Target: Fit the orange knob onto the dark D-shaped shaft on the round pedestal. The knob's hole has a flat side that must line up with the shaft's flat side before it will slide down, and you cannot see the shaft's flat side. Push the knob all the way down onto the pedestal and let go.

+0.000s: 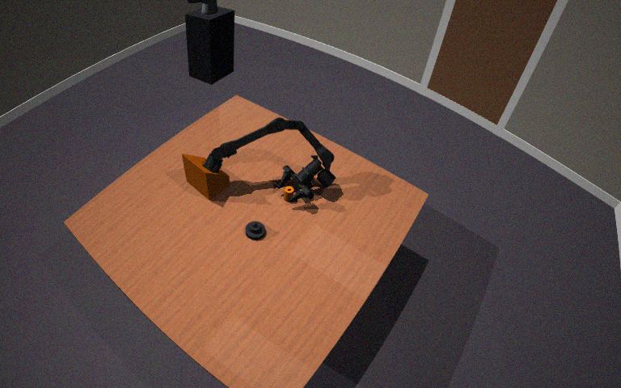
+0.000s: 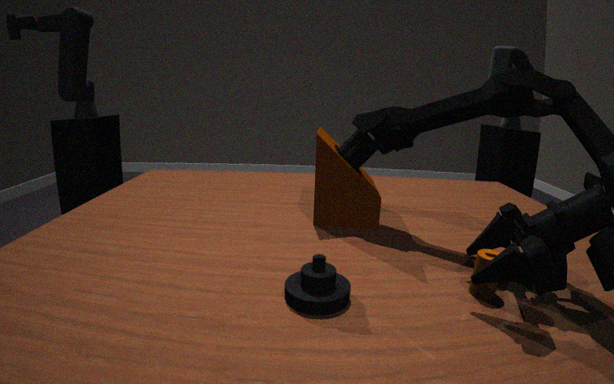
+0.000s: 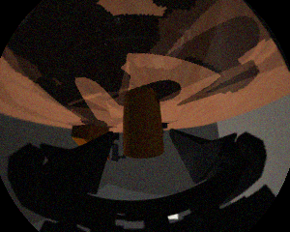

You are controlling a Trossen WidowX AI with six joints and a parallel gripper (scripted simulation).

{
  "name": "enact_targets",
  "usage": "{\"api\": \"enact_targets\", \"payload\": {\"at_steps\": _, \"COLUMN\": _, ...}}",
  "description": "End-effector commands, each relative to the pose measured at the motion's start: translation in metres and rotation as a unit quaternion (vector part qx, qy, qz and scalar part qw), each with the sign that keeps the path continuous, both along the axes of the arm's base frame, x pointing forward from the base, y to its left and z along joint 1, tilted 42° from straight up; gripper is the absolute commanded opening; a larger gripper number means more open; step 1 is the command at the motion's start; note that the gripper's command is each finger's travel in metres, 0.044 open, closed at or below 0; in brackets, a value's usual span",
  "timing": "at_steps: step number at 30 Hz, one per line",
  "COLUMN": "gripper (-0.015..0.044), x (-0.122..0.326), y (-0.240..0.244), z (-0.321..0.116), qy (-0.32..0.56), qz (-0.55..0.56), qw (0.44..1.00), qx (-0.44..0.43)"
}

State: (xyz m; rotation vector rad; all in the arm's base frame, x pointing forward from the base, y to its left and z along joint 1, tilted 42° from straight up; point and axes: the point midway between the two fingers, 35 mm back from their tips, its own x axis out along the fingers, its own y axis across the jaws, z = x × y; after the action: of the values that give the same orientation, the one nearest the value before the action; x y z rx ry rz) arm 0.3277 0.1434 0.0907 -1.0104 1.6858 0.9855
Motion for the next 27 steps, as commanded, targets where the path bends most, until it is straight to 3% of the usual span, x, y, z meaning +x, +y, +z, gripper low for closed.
{"api": "enact_targets", "payload": {"at_steps": 1, "gripper": 0.0440, "x": 0.000, "y": 0.000, "z": 0.000, "qy": 0.000, "qz": 0.000, "qw": 1.000, "qx": 0.000}}
{"api": "enact_targets", "payload": {"at_steps": 5, "gripper": 0.0440, "x": -0.001, "y": -0.006, "z": 0.007, "qy": -0.006, "qz": 0.001, "qw": 1.000, "qx": 0.002}}
{"api": "enact_targets", "payload": {"at_steps": 11, "gripper": 0.0440, "x": -0.013, "y": -0.053, "z": 0.058, "qy": -0.056, "qz": 0.007, "qw": 0.998, "qx": 0.017}}
{"api": "enact_targets", "payload": {"at_steps": 20, "gripper": 0.0440, "x": -0.014, "y": -0.055, "z": 0.059, "qy": -0.057, "qz": 0.004, "qw": 0.998, "qx": 0.026}}
{"api": "enact_targets", "payload": {"at_steps": 23, "gripper": 0.0440, "x": -0.016, "y": -0.057, "z": 0.053, "qy": -0.063, "qz": -0.036, "qw": 0.987, "qx": 0.142}}
{"api": "enact_targets", "payload": {"at_steps": 27, "gripper": 0.0440, "x": -0.014, "y": -0.062, "z": 0.059, "qy": -0.114, "qz": -0.079, "qw": 0.932, "qx": 0.334}}
